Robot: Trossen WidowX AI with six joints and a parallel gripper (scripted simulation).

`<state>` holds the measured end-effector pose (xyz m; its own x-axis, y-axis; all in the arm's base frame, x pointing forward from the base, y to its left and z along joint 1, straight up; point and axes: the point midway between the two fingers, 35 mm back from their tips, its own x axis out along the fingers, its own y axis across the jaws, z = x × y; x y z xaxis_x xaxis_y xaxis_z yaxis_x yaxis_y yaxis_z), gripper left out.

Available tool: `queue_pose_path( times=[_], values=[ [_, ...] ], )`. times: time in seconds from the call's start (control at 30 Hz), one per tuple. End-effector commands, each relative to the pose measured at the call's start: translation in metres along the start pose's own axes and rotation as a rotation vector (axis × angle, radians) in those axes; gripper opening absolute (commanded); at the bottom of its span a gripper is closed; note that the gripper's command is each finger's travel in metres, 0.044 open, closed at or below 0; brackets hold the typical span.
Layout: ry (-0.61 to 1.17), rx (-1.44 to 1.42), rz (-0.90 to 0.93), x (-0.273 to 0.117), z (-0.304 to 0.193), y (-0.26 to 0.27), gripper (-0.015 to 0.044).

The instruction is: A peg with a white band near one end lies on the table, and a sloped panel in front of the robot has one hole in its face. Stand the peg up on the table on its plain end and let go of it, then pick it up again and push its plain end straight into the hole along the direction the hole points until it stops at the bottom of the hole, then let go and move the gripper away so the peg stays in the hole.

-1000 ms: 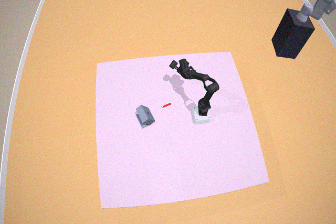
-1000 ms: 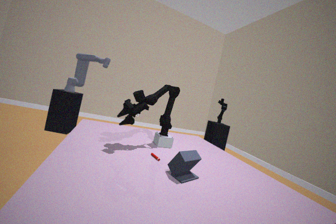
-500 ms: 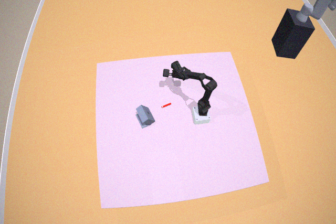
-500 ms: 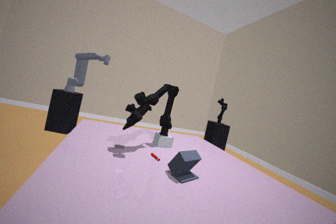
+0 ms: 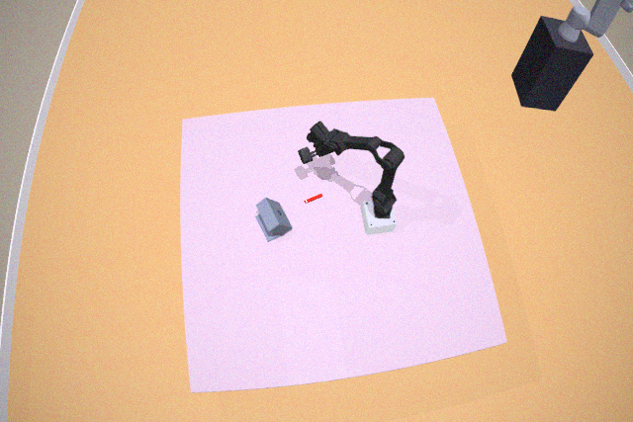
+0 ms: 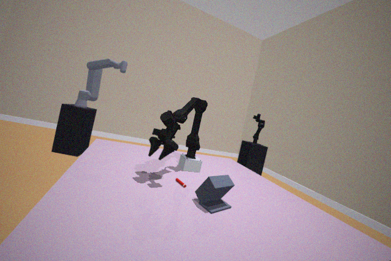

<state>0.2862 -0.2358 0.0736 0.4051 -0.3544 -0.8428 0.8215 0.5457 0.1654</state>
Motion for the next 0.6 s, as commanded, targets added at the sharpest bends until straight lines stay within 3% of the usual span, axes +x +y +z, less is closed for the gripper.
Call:
queue_pose_path(
  times=[0.0,0.57],
  values=[
    [0.054,-0.139,0.013,0.001,-0.010,0.014,0.0440],
    [0.260,-0.681,0.081,0.000,-0.057,0.059,0.0440]
  ],
)
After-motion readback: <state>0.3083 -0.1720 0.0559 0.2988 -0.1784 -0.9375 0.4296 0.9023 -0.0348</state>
